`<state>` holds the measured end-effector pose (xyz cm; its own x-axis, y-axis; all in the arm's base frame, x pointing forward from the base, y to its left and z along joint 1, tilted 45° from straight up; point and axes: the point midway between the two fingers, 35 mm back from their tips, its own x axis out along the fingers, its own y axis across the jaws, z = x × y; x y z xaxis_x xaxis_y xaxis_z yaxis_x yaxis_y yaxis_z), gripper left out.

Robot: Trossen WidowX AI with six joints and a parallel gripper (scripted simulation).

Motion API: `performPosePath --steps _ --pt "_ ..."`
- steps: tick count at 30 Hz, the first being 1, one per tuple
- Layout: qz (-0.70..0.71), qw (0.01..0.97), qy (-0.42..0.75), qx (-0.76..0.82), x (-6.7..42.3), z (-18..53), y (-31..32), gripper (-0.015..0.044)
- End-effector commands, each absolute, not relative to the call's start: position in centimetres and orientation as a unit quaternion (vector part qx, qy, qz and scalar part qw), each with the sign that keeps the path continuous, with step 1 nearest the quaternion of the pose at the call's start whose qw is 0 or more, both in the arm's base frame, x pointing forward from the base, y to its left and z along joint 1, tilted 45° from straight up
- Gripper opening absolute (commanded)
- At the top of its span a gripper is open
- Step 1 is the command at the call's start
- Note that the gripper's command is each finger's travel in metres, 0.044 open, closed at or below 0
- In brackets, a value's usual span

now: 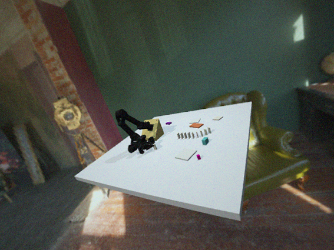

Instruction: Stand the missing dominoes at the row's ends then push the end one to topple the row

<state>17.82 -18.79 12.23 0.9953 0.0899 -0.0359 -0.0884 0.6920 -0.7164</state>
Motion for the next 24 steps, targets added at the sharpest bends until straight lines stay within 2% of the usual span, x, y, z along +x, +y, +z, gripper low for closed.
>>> performPosePath --steps 1,3,19,24 --pt "0.049 0.920 -0.001 -0.388 17.8 12.0 -18.8 0.0020" --pt "0.049 0.920 -0.001 -0.388 17.8 12.0 -18.8 0.0020" --pt "0.049 0.920 -0.001 -0.388 17.8 12.1 -18.7 0.0440" --pt "0.049 0.920 -0.001 -0.388 17.7 14.2 -16.9 0.0440"
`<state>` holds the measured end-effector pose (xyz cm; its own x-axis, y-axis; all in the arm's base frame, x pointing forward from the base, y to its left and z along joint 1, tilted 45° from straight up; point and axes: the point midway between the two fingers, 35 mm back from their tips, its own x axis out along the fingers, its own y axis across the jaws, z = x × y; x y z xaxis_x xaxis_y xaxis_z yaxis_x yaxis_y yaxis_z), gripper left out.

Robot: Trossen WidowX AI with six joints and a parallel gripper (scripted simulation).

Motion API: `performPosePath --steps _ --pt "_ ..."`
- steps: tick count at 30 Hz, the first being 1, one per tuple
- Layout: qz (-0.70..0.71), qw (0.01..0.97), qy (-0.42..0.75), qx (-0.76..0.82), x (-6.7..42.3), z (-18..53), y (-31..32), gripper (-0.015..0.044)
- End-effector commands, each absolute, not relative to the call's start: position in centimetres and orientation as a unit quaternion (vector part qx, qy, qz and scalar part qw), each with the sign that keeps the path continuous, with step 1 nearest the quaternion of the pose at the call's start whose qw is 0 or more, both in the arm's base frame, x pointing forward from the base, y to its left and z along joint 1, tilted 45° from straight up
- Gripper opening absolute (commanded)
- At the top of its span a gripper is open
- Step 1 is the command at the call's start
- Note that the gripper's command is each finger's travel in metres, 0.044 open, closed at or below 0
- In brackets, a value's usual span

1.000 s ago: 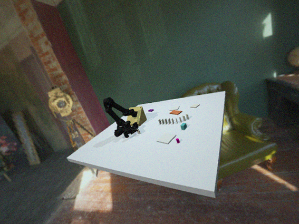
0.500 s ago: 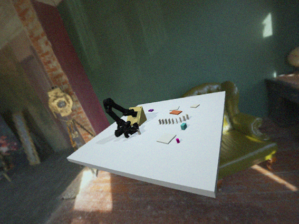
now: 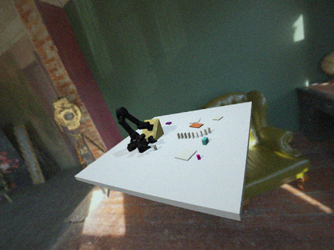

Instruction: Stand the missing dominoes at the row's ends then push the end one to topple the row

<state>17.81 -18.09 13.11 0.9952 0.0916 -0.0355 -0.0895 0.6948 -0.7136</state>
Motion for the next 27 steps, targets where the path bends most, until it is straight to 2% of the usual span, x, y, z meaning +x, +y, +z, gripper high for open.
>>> performPosePath --steps 1,9,15,22,27 --pt "0.049 0.920 -0.001 -0.388 17.7 14.7 -16.4 0.0440" --pt "0.051 0.920 0.010 -0.388 18.3 15.7 -15.5 0.0440" --pt "0.069 0.907 0.091 -0.404 22.9 16.3 -16.3 0.0440" --pt "0.092 0.880 0.247 -0.395 26.2 14.4 -15.8 0.0440" --pt "0.148 0.775 0.408 -0.459 26.0 12.3 -14.3 0.0440"
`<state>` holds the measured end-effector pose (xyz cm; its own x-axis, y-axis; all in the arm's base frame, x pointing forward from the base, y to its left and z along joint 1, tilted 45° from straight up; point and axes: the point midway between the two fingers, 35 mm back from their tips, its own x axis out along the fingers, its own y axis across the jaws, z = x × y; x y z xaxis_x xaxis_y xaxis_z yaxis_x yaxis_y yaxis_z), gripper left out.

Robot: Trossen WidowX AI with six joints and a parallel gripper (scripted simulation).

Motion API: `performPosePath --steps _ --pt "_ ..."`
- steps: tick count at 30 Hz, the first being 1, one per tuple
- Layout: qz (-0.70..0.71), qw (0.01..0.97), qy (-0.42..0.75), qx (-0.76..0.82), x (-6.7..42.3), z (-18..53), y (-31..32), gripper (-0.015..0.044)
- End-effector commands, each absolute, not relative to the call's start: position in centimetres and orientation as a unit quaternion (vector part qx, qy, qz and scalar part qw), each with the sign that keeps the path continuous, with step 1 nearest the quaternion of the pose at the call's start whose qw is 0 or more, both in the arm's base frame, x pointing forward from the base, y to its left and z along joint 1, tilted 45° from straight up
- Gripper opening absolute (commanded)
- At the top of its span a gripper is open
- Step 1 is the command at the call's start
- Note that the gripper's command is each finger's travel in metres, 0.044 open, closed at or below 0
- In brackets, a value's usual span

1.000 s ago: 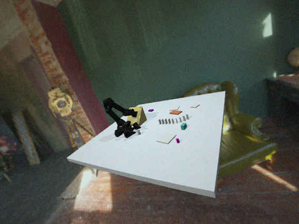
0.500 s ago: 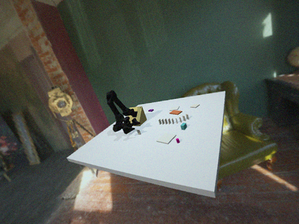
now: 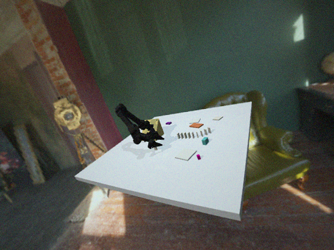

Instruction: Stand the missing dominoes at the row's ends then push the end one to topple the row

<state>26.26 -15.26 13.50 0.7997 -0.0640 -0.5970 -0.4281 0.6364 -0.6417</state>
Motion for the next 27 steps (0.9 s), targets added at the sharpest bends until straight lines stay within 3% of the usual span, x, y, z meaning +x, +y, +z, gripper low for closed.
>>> performPosePath --steps 1,7,12,27 --pt "0.163 0.744 0.439 -0.476 25.6 12.1 -13.9 0.0440" --pt "0.250 0.494 0.581 -0.596 22.3 13.7 -12.6 0.0440" --pt "0.288 0.258 0.623 -0.679 20.4 18.2 -12.3 0.0440" --pt "0.289 0.249 0.624 -0.682 20.3 18.4 -12.3 0.0440"
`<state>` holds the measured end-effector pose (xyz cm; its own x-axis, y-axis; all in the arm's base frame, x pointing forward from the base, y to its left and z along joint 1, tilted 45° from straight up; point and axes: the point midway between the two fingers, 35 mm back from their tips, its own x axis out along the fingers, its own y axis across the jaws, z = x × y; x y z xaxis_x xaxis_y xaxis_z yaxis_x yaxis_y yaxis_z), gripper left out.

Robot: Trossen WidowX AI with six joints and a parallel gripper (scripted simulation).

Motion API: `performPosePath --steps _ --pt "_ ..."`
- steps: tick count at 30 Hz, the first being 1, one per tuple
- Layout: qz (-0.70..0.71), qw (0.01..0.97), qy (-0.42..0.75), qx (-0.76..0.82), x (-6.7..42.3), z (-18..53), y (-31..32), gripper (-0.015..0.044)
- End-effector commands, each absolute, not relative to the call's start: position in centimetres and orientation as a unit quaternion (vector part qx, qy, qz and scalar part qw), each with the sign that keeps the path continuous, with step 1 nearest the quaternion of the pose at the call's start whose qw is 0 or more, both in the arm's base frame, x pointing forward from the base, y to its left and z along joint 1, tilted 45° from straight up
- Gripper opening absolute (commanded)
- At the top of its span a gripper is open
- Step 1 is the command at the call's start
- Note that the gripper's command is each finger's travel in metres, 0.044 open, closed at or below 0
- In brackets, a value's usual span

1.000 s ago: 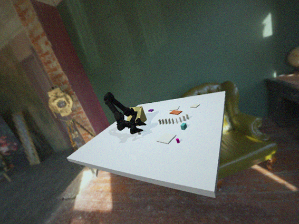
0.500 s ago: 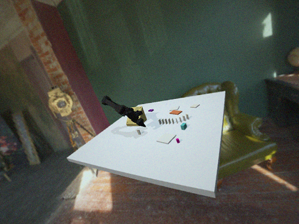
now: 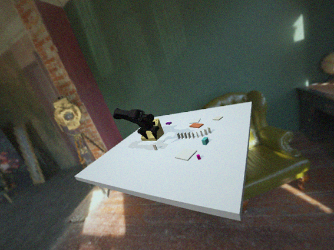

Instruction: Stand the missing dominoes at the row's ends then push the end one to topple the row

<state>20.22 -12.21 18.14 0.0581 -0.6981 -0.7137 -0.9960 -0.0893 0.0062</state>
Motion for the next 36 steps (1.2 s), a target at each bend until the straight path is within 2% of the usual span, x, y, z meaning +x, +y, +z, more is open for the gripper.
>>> performPosePath --steps 1,11,28,36 --pt "0.289 0.249 0.624 -0.682 20.3 18.3 -12.3 0.0440" --pt "0.287 0.248 0.624 -0.683 20.7 14.0 -16.8 0.0440" --pt "0.287 0.247 0.625 -0.683 20.7 12.9 -18.0 0.0440" --pt "0.287 0.247 0.625 -0.683 20.7 12.9 -18.0 0.0230"
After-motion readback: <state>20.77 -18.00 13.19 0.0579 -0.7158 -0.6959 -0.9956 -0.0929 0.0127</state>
